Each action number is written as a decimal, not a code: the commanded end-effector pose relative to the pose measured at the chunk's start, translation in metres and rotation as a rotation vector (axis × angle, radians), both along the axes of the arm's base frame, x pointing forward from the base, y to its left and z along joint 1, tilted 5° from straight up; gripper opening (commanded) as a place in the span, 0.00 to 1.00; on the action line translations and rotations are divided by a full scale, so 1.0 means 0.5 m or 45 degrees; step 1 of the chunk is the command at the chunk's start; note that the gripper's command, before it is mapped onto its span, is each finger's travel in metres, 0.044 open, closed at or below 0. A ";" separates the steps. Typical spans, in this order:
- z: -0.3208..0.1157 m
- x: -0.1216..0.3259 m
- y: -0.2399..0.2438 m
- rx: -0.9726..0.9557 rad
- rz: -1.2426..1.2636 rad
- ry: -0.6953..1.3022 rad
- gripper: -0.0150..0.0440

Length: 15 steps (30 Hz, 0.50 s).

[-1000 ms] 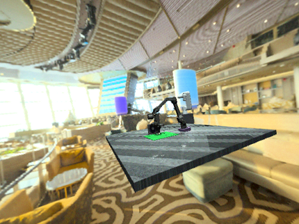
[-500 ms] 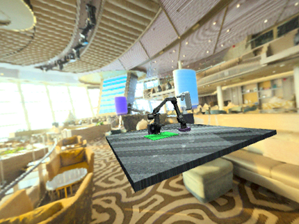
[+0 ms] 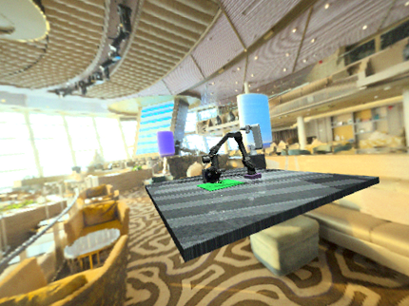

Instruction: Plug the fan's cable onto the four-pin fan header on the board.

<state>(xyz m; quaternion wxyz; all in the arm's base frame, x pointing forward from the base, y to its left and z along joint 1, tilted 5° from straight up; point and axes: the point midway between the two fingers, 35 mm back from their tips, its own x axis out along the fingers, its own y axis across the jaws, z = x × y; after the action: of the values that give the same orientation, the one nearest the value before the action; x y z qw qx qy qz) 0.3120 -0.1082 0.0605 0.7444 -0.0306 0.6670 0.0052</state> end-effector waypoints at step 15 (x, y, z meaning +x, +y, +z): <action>0.110 -0.012 0.003 0.006 0.005 0.005 0.69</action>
<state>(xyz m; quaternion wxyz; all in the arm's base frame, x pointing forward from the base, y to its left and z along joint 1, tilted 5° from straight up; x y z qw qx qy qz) 0.3075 -0.1076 0.1119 0.7453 -0.0299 0.6660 0.0040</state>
